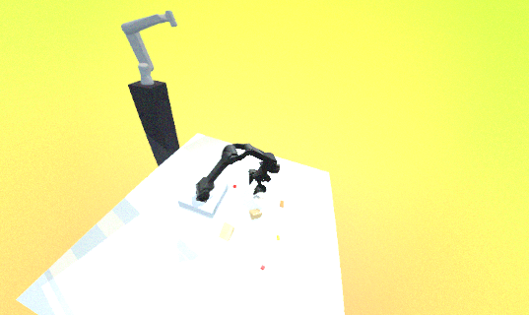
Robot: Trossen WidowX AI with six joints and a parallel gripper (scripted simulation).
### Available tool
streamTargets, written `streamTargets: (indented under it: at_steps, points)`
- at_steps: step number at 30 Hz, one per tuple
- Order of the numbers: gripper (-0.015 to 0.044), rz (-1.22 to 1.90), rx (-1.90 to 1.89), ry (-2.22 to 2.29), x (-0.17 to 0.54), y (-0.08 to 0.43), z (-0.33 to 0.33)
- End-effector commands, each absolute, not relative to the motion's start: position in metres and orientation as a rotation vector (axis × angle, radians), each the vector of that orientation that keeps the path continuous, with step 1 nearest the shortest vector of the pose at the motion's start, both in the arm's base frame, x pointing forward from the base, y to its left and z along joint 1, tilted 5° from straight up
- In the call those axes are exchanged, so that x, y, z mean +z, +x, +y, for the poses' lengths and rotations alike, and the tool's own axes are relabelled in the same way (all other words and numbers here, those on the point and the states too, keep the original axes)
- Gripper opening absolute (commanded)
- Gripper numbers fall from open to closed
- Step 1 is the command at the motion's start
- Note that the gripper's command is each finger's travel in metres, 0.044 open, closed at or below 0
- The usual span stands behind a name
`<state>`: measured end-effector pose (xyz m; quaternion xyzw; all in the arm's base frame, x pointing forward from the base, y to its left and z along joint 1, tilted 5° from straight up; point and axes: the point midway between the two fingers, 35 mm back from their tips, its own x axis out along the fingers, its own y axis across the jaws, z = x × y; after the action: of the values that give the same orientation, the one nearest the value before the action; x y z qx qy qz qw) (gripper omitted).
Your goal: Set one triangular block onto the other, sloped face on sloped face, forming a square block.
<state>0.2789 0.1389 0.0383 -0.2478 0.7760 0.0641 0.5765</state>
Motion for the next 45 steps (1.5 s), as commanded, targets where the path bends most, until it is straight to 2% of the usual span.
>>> streamTargets:
  at_steps: [1,14,45]
  points:
    - [0.0440,1.850,-0.076,-0.164,0.049,0.307,0.098]
    - [0.0440,1.686,-0.705,1.018,0.080,0.352,-0.052]
    - [0.0440,1.682,-0.712,1.034,0.048,0.351,-0.042]
